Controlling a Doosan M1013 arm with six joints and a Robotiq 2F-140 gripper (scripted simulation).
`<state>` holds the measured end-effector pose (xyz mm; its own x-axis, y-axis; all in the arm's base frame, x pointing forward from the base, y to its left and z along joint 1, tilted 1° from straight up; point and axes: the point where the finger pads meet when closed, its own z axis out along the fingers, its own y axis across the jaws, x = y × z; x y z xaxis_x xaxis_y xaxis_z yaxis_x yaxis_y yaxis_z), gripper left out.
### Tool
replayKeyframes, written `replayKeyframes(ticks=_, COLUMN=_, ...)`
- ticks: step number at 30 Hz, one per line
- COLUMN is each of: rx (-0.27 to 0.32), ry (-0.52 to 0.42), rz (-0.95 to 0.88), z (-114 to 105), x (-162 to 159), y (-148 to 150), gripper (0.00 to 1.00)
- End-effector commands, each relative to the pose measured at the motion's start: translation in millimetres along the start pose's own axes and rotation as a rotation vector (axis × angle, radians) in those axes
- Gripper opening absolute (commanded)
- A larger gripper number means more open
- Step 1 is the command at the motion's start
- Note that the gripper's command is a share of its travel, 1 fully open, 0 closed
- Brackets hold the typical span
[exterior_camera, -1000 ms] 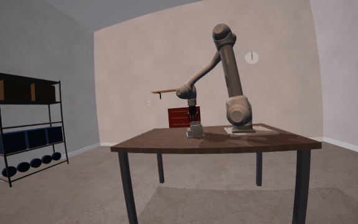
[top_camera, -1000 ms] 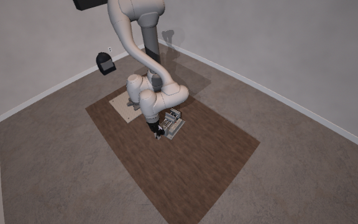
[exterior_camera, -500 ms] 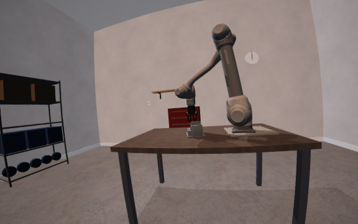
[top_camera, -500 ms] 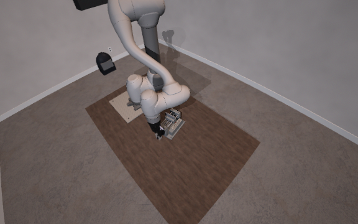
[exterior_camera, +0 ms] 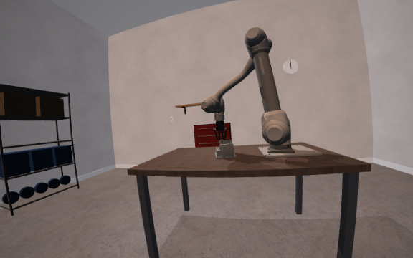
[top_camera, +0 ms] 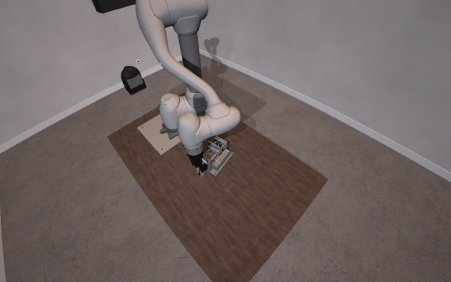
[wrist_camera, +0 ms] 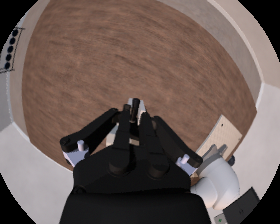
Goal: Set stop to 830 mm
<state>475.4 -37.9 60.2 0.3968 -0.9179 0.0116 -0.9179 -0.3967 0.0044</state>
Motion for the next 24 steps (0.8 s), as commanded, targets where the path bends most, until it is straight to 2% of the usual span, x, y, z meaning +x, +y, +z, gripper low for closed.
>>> replayKeyframes(ticks=1, rx=0.001, ry=0.0, rz=0.0, z=-1.5, x=0.0, y=-1.3, gripper=0.04)
replayKeyframes(ticks=24, rx=0.001, ry=0.0, rz=0.0, z=-5.6, x=0.0, y=-3.8, gripper=0.04)
